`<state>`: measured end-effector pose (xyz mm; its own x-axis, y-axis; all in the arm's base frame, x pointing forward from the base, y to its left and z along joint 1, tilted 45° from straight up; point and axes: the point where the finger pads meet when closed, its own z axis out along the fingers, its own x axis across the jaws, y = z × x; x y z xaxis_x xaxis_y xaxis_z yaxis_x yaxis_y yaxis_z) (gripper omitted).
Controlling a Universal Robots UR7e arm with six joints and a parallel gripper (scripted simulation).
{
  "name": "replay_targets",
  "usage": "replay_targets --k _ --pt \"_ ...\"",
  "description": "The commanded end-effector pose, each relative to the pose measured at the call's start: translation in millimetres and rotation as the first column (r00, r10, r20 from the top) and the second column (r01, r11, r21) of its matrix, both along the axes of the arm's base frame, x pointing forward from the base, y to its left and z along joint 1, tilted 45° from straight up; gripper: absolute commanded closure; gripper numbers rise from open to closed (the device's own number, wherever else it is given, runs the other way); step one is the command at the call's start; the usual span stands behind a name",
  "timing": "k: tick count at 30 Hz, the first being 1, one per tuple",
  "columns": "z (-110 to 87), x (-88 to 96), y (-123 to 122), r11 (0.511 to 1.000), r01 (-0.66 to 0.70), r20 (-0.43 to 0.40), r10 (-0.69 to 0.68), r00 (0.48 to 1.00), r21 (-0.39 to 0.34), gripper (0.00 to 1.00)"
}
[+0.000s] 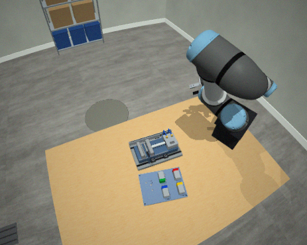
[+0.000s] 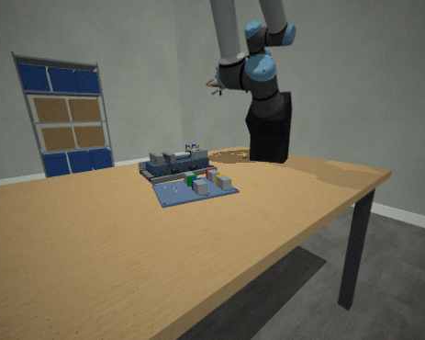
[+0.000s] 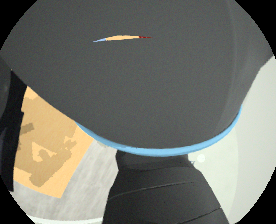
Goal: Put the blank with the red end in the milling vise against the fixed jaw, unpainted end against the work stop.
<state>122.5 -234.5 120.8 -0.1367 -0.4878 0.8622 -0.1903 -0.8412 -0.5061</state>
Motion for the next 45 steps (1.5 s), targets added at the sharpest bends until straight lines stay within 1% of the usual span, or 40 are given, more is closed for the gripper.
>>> replay_targets --k 1,2,6,18,20,23,35,37,40,45 --pt "24.8 26.9 -4 0.989 0.148 0.172 -0.149 0.974 0.021 0.00" --pt "4.9 5.2 -1 1.000 -0.029 -0.035 0.029 0.999 -0.001 0.00" --pt "24.8 26.9 -4 0.989 -0.148 -0.174 0.147 0.974 0.006 0.00" --pt "24.8 26.9 -4 0.989 -0.148 -0.174 0.147 0.974 0.006 0.00" --pt "34.1 38.2 -5 0.979 -0.203 -0.239 0.199 0.950 0.008 0.00" --pt "49.0 54.4 -7 0.957 -0.288 -0.338 0.281 0.898 0.030 0.00" --pt "49.0 54.4 -7 0.957 -0.288 -0.338 0.281 0.898 0.030 0.00" --pt "58.8 65.6 -8 0.940 -0.339 -0.396 0.327 0.858 0.042 0.00" --pt "73.8 81.8 -10 0.907 -0.414 -0.484 0.399 0.779 0.081 0.00" --pt "73.8 81.8 -10 0.907 -0.414 -0.484 0.399 0.779 0.081 0.00"
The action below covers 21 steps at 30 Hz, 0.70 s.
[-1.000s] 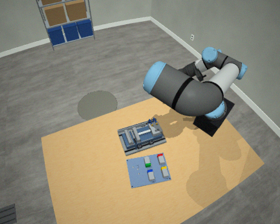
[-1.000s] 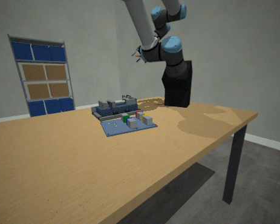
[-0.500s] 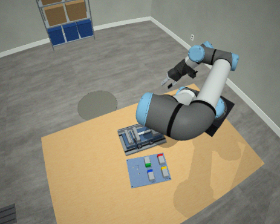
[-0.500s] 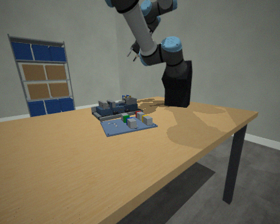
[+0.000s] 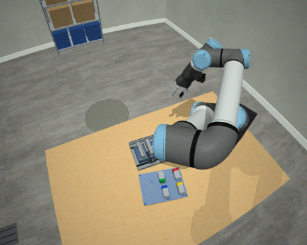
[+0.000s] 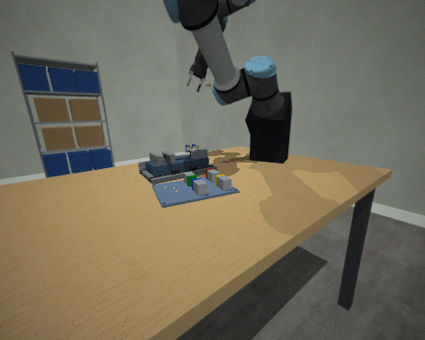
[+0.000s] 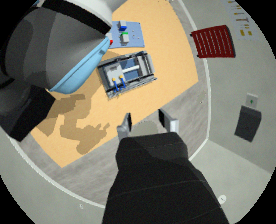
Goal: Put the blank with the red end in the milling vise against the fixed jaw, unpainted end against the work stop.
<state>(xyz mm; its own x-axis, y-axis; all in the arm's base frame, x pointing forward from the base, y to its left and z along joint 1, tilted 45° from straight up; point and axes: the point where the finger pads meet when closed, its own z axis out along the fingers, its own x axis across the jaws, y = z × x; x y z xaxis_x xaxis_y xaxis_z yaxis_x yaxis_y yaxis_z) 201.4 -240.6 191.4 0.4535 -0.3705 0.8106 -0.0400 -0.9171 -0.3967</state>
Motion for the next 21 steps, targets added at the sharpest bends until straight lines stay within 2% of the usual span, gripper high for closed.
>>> replay_targets --k 1,7,12,21 --pt "3.2 2.8 -4 0.999 -0.023 -0.049 0.025 0.998 0.025 0.00" --pt "3.2 2.8 -4 0.999 -0.023 -0.049 0.025 0.998 0.025 0.00" --pt "28.2 30.1 -8 0.986 -0.160 -0.216 0.164 0.963 0.034 0.00" --pt "28.2 30.1 -8 0.986 -0.160 -0.216 0.164 0.963 0.034 0.00"
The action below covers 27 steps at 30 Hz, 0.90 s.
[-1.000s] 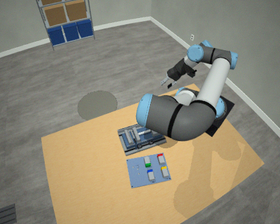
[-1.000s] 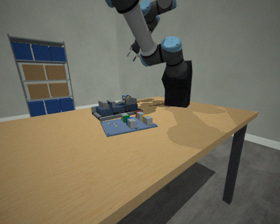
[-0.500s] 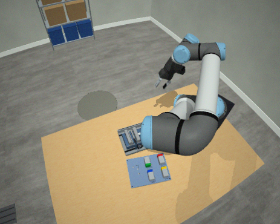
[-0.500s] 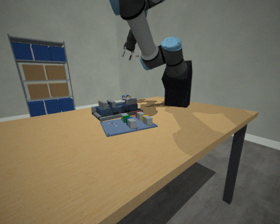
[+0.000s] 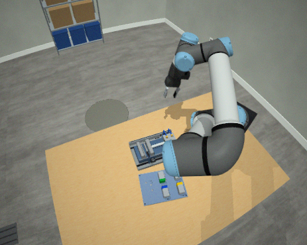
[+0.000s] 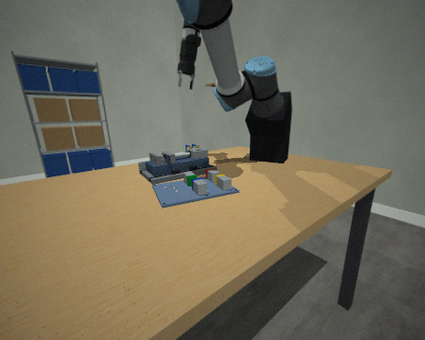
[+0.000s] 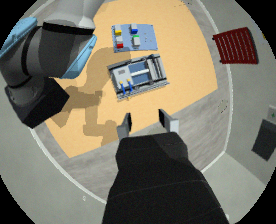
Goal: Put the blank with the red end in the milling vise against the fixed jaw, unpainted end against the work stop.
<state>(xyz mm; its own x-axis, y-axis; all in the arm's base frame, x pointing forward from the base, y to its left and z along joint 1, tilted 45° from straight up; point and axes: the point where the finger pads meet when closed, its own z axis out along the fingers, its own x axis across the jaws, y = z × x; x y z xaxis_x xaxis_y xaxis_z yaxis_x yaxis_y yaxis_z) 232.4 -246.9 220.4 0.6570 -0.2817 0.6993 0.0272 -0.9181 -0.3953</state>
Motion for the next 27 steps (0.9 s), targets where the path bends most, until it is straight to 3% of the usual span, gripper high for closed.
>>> replay_targets --k 1,4,8,20,25,27 --pt "-0.7 -0.8 -1 1.000 -0.004 -0.022 0.004 1.000 0.015 0.00" --pt "4.7 5.4 -2 1.000 -0.024 -0.042 0.025 0.999 0.011 0.00" --pt "26.5 28.8 -6 0.993 -0.118 -0.165 0.120 0.979 0.024 0.00" --pt "26.5 28.8 -6 0.993 -0.118 -0.165 0.120 0.979 0.024 0.00" --pt "66.1 71.6 -13 0.993 -0.118 -0.165 0.120 0.979 0.024 0.00" --pt "66.1 71.6 -13 0.993 -0.118 -0.165 0.120 0.979 0.024 0.00"
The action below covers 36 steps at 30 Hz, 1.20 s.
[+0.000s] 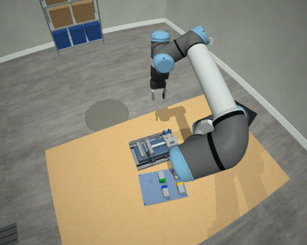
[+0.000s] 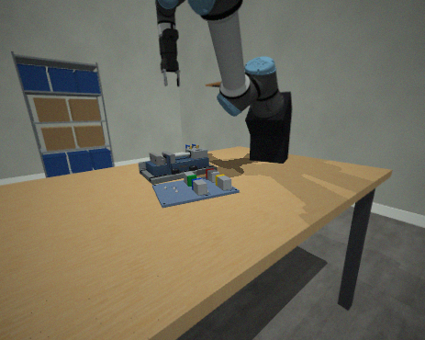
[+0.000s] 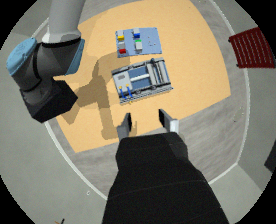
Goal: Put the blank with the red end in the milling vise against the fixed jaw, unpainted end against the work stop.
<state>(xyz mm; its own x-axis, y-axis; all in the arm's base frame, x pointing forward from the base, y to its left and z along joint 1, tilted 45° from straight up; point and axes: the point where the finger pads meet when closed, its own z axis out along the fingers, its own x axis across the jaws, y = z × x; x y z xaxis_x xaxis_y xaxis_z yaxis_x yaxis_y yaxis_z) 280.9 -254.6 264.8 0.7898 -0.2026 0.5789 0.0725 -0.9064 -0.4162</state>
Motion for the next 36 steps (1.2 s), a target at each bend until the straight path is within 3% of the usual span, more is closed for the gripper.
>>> replay_targets --k 1,10,15,36 --pt "21.6 23.0 -6 1.000 0.001 -0.006 -0.001 1.000 0.000 0.00" --pt "21.6 23.0 -6 1.000 0.001 -0.006 -0.001 1.000 0.000 0.00" --pt "60.6 64.9 -13 1.000 0.001 -0.006 -0.001 1.000 0.000 0.00" --pt "56.2 60.3 -13 1.000 0.001 -0.006 -0.001 1.000 0.000 0.00"
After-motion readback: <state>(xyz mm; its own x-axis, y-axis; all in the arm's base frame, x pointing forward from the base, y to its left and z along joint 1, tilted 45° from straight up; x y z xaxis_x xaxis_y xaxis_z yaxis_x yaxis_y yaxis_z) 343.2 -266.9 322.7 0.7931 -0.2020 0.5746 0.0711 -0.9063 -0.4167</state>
